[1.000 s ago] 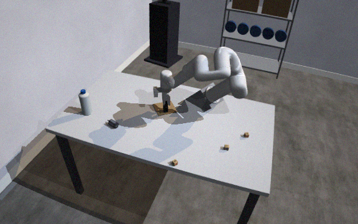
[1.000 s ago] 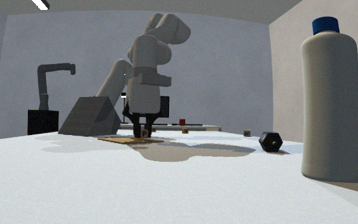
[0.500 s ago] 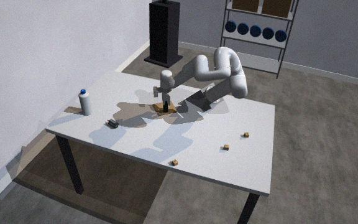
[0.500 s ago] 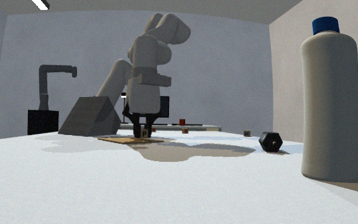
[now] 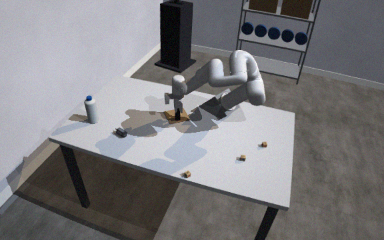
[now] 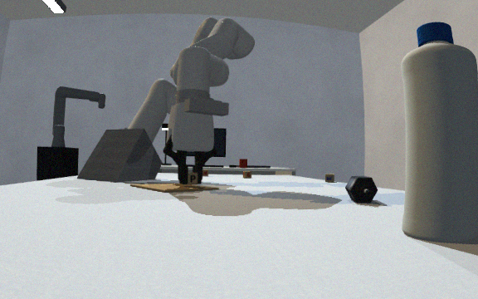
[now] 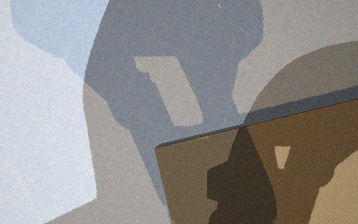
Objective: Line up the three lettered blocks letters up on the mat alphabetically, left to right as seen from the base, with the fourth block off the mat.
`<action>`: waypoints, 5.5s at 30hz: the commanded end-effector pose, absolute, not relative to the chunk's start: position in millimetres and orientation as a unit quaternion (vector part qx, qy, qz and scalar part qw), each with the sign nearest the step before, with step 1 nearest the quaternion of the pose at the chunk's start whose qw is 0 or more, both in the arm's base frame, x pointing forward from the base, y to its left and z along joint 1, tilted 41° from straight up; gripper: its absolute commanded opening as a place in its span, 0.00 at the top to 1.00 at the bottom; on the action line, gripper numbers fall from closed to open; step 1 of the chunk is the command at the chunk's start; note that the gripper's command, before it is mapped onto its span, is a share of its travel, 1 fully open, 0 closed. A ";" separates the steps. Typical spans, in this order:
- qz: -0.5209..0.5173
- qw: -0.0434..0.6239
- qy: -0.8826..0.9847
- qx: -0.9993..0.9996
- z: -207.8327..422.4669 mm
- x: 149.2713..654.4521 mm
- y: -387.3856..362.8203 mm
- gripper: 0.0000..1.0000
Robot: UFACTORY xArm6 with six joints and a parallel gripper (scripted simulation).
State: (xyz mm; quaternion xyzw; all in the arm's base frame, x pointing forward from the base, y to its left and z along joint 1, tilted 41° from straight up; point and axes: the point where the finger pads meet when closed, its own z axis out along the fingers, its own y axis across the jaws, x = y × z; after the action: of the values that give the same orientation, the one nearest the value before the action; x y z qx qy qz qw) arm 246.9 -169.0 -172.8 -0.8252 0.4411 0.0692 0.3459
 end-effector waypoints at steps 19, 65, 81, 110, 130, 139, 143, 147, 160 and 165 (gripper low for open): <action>0.067 0.345 0.441 -0.826 -175.3 248.5 -168.4 0.77; 0.067 0.345 0.441 -0.826 -175.3 248.5 -168.4 0.65; 0.067 0.345 0.441 -0.826 -175.1 248.4 -168.6 0.57; 0.067 0.345 0.441 -0.826 -107.5 231.1 -225.5 0.57; 0.067 0.345 0.441 -0.826 -107.5 231.1 -225.5 0.00; 0.042 0.340 0.380 -0.859 -97.5 260.1 -231.2 0.00; 0.029 0.338 0.349 -0.874 -92.0 274.9 -232.9 0.00; 0.013 0.335 0.309 -0.890 -84.9 293.4 -233.9 0.00; -0.035 0.324 0.183 -0.927 -59.8 351.2 -229.7 0.00; -0.050 0.320 0.141 -0.935 -50.8 370.0 -225.9 0.00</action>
State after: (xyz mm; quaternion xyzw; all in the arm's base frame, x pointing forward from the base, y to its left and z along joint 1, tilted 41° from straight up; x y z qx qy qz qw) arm 349.3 -226.7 -60.3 -0.9269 0.1835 -0.0315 0.3258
